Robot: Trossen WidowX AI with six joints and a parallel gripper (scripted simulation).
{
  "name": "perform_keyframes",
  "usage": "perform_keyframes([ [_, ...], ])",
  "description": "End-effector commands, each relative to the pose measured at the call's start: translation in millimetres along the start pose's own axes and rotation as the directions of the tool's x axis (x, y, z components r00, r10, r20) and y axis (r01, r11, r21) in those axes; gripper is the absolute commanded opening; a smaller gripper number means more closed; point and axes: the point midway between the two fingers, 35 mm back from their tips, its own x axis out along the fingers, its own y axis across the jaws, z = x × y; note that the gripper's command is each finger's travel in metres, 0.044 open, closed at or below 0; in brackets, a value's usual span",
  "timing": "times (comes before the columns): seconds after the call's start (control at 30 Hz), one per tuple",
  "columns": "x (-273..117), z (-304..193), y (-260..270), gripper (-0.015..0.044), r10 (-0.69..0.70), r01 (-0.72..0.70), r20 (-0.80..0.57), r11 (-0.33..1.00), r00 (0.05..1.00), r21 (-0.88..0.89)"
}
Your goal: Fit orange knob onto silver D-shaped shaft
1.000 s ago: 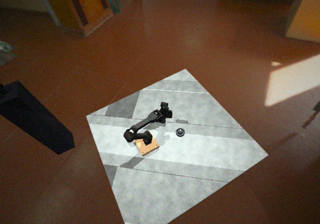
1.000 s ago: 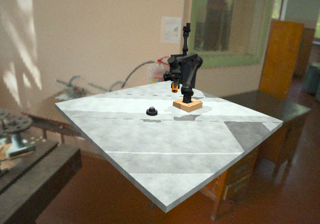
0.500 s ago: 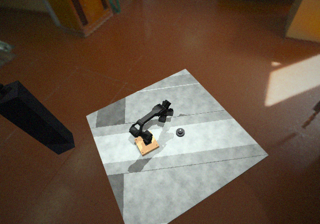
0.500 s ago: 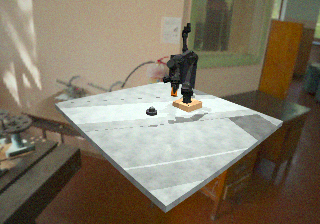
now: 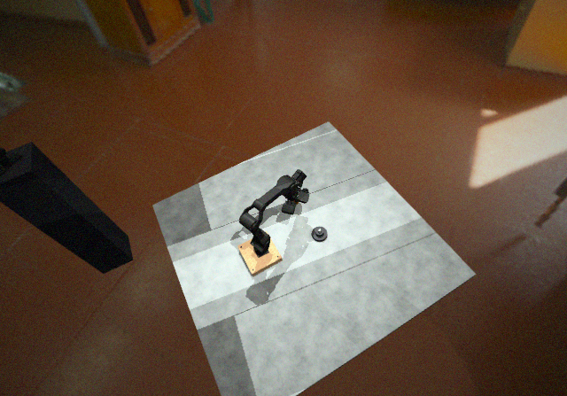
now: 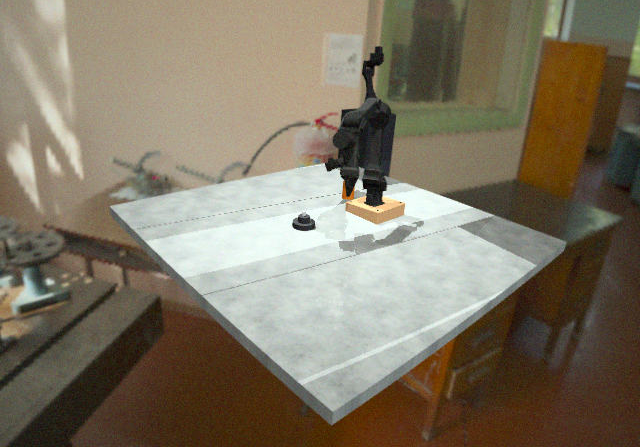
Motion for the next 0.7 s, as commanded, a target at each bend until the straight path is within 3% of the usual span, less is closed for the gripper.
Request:
perform_keyframes([
  [0.0, 4.7, 0.6, 2.0, 0.0, -0.07, 0.07, 0.005, 0.998, 0.998, 0.003],
  [0.27, 17.2, 0.5, 2.8, 0.0, -0.216, 0.216, 0.011, 0.976, 0.976, -0.001],
  [0.67, 68.6, 4.0, -0.7, 0.0, -0.232, 0.232, 0.013, 0.973, 0.973, 0.0],
])
